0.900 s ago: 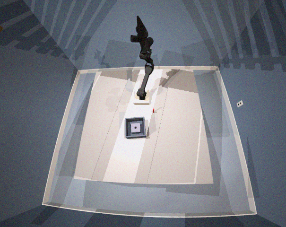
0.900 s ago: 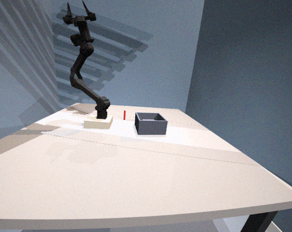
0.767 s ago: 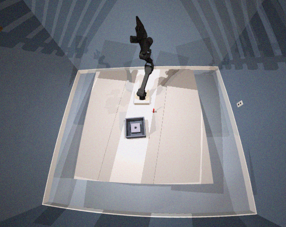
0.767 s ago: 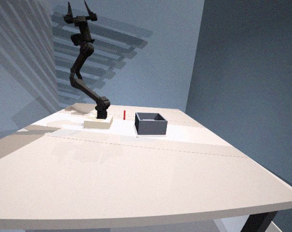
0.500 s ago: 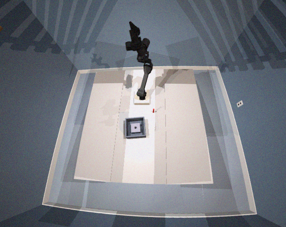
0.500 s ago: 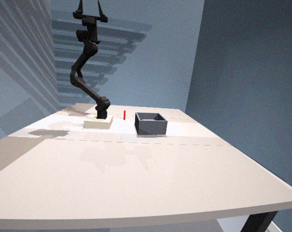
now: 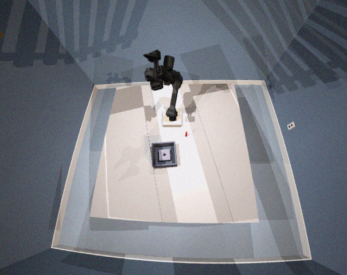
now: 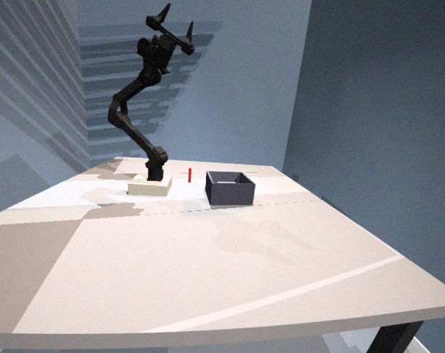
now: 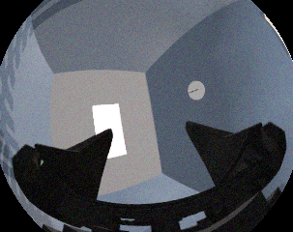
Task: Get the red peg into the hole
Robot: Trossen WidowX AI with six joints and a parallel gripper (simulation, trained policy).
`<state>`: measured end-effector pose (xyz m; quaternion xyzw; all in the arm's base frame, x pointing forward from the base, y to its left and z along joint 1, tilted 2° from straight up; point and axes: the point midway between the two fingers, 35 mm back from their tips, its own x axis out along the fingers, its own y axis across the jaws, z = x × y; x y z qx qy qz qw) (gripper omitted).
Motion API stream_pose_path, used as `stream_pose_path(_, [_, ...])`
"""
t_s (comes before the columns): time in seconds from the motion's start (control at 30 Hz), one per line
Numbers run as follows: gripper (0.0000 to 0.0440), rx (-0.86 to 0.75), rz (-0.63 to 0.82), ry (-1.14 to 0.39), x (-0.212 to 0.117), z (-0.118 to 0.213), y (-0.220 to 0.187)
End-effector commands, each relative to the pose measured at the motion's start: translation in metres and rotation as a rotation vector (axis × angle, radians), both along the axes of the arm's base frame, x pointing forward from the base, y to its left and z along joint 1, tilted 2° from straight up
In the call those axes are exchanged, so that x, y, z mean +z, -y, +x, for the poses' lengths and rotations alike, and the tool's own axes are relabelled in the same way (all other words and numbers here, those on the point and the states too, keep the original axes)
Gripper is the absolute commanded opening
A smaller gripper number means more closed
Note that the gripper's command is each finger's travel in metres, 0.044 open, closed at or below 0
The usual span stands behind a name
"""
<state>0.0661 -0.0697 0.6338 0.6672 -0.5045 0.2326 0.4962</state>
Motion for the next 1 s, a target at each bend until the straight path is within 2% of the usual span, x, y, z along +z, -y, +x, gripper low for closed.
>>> stream_pose_path(0.0, [0.0440,-0.001,0.031,-0.144,-0.020,0.039,0.010])
stream_pose_path(0.5, [0.0440,0.061,0.070,-0.664,-0.112,0.155,0.016])
stream_pose_path(0.97, [0.0440,0.151,0.011,-1.144,-0.213,0.218,-0.012])
